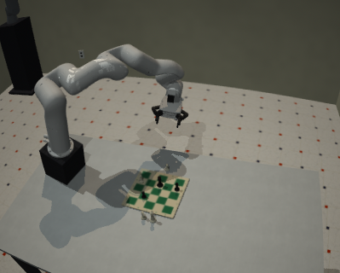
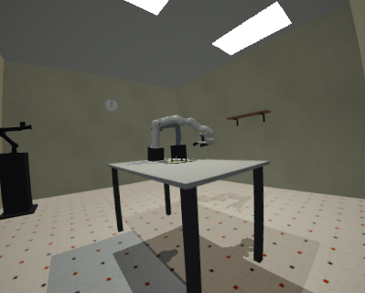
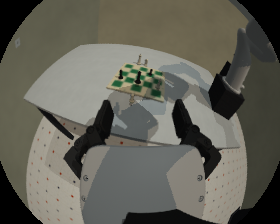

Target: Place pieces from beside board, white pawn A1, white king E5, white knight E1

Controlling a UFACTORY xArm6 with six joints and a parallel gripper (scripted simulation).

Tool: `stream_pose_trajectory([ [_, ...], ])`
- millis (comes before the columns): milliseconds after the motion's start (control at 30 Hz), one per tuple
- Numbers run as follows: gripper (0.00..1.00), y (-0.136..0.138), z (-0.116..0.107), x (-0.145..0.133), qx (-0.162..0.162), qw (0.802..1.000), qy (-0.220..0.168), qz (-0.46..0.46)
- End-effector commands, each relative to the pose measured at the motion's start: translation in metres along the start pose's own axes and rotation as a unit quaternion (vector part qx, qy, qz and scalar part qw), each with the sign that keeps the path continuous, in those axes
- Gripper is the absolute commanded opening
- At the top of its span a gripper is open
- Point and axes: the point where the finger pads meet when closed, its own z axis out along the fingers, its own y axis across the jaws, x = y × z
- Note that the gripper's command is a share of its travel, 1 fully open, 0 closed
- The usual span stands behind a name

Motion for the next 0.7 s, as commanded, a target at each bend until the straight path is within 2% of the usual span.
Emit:
stream_pose_trajectory([
  [0, 1.00, 0.004, -0.005, 0.027, 0.004, 1.000, -0.004, 0.001],
  [367, 1.00, 0.002, -0.003, 0.026, 0.003, 1.000, -0.012, 0.005],
  [467, 1.00, -0.004, 0.007, 0.021, -0.002, 0.999, -0.041, 0.017],
  [567, 1.00, -0.014, 0.024, 0.012, -0.015, 0.994, -0.098, 0.044],
  [600, 1.00, -0.014, 0.024, 0.012, -0.015, 0.994, -0.098, 0.044],
  [633, 1.00, -0.017, 0.031, 0.008, -0.022, 0.991, -0.123, 0.057],
  [667, 1.00, -0.017, 0.031, 0.008, -0.022, 0.991, -0.123, 0.057],
])
